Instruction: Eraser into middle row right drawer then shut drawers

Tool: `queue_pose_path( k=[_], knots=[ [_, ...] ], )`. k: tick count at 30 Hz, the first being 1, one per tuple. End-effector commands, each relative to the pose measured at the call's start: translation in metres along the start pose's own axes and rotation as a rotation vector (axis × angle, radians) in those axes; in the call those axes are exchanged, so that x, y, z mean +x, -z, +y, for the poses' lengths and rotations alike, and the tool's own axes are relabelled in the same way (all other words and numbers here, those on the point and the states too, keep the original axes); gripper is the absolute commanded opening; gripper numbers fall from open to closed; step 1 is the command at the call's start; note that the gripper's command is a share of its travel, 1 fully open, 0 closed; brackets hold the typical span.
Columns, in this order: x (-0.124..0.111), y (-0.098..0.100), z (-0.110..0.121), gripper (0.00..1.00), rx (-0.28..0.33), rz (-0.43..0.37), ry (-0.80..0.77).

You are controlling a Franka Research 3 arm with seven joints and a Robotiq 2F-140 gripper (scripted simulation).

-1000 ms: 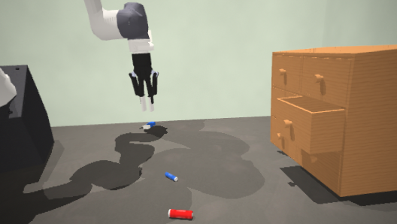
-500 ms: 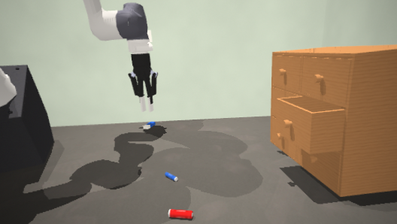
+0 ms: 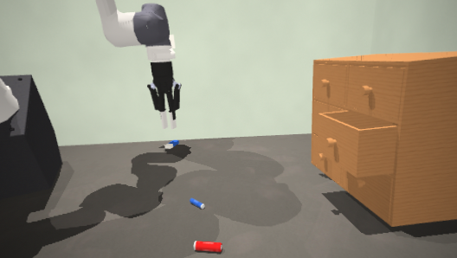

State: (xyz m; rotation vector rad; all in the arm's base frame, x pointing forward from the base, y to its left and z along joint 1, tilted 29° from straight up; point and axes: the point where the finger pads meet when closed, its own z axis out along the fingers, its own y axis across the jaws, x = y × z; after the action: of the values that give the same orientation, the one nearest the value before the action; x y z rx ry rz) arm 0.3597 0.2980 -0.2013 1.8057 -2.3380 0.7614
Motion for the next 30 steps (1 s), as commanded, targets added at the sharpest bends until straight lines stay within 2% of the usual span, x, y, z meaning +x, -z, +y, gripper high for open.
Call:
queue_pose_path(
  k=[1,30],
  knots=[
    [-0.0017,0.0003,0.0,0.28,0.0,-0.003,-0.014],
    [-0.0018,0.0003,0.0001,0.31,0.0,-0.003,-0.015]
  ],
)
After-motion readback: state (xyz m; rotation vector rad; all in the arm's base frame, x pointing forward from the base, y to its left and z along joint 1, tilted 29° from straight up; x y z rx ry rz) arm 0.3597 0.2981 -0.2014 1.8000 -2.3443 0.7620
